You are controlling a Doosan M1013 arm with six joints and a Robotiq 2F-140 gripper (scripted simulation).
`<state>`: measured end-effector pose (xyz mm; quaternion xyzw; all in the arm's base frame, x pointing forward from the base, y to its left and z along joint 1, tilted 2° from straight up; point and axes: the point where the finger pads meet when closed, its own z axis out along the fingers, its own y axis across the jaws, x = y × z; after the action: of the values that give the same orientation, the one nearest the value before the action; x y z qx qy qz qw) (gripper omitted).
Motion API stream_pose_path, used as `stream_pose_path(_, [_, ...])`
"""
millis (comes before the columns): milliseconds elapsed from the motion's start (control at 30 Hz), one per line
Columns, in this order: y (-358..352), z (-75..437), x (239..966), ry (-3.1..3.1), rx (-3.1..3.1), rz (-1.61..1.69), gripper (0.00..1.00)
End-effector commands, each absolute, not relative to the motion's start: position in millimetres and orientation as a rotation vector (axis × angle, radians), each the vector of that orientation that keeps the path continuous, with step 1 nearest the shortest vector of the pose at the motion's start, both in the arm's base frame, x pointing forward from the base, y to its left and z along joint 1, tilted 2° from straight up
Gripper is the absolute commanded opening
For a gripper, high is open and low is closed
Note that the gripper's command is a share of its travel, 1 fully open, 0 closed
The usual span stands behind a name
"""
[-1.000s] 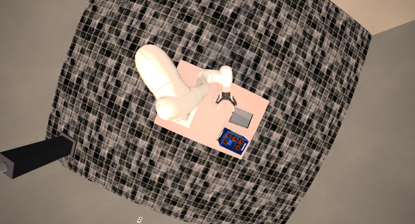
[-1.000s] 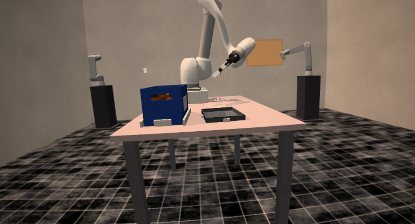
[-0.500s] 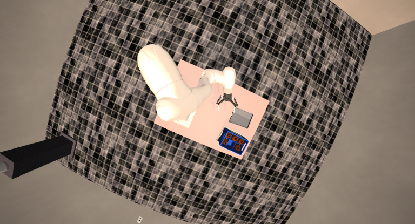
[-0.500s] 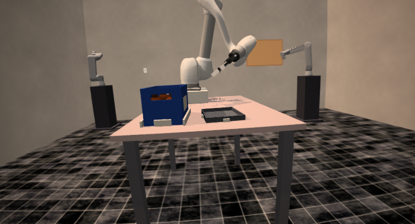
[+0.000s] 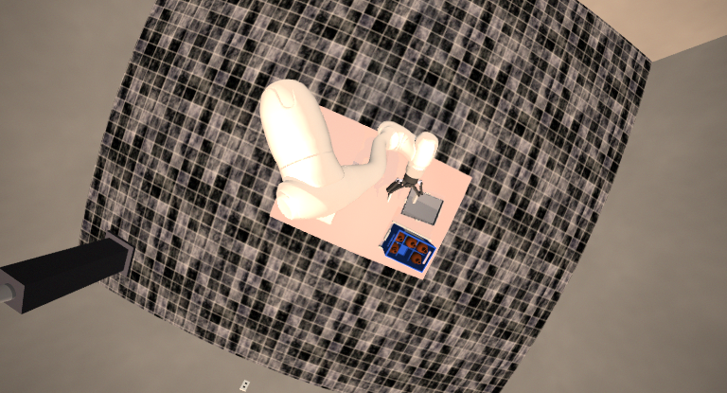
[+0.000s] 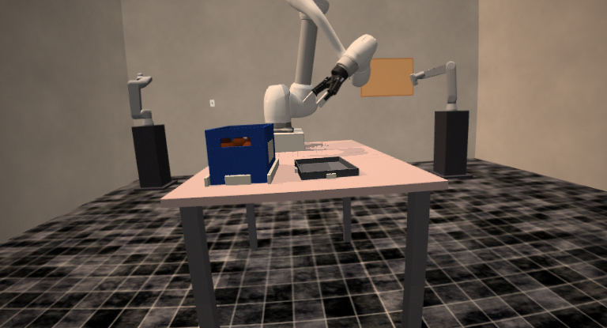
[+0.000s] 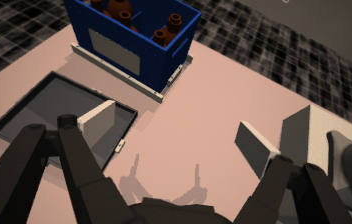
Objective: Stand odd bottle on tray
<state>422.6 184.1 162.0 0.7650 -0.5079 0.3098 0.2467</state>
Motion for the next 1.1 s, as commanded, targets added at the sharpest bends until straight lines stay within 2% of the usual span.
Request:
stream_pose_path(0, [175,167,438,-1.295,2.146,0.666,1.0])
stream_pose_path(167, [172,169,445,-1.259,2.178,0.598,1.0])
stream_pose_path(233, [163,176,460,-1.181,2.25,0.46,1.0])
stream_pose_path(633, [136,200,507,-0.951,2.48,0.143,1.0])
stream_pose_path(1067, [98,235,561,-0.661,2.753,-0.059,1.0])
